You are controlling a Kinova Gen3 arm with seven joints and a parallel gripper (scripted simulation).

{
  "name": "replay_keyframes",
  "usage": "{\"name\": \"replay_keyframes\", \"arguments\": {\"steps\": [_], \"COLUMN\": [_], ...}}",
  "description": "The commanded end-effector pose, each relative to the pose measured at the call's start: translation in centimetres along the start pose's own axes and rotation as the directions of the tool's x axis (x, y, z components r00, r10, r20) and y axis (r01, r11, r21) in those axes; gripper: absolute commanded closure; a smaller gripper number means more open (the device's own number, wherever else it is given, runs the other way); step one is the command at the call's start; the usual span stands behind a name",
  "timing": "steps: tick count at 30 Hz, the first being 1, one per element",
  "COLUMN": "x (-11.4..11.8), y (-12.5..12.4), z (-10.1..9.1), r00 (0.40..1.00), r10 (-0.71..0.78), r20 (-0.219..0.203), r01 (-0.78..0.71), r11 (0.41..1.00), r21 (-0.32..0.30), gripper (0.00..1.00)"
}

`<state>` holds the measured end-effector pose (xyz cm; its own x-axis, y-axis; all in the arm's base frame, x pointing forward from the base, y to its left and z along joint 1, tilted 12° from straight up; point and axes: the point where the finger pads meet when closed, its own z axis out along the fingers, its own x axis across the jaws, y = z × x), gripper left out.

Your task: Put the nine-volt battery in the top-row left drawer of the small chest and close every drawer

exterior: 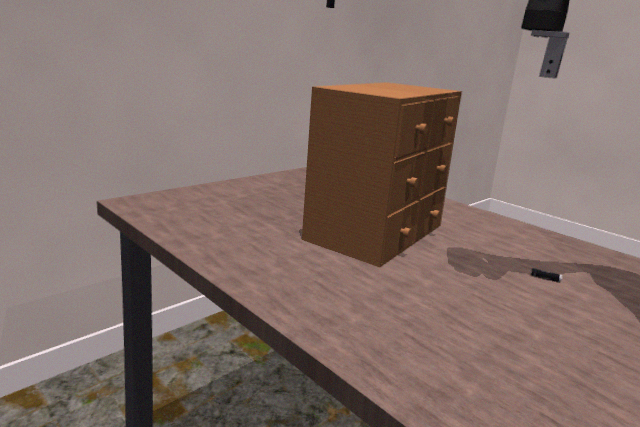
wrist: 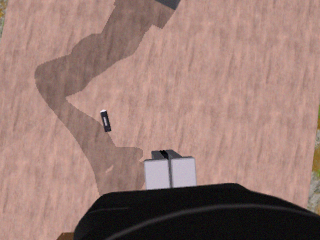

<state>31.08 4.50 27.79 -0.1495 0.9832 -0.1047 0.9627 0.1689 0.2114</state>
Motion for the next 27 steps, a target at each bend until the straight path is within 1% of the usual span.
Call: {"name": "replay_keyframes", "arguments": {"steps": [1,8,27], "x": [0.04,0.04,0.04], "y": [0.09,-0.24,-0.37], "z": [-0.33,-0.84,-1.05], "r00": [1.000,1.000,1.000], "r10": [0.000,0.000,0.001], "r20": [0.000,0.000,0.001], "r01": [0.000,0.000,-0.001], "r11": [1.000,1.000,0.999], "r21": [0.005,0.027,0.036], "gripper": [1.00,1.00,1.00]}}
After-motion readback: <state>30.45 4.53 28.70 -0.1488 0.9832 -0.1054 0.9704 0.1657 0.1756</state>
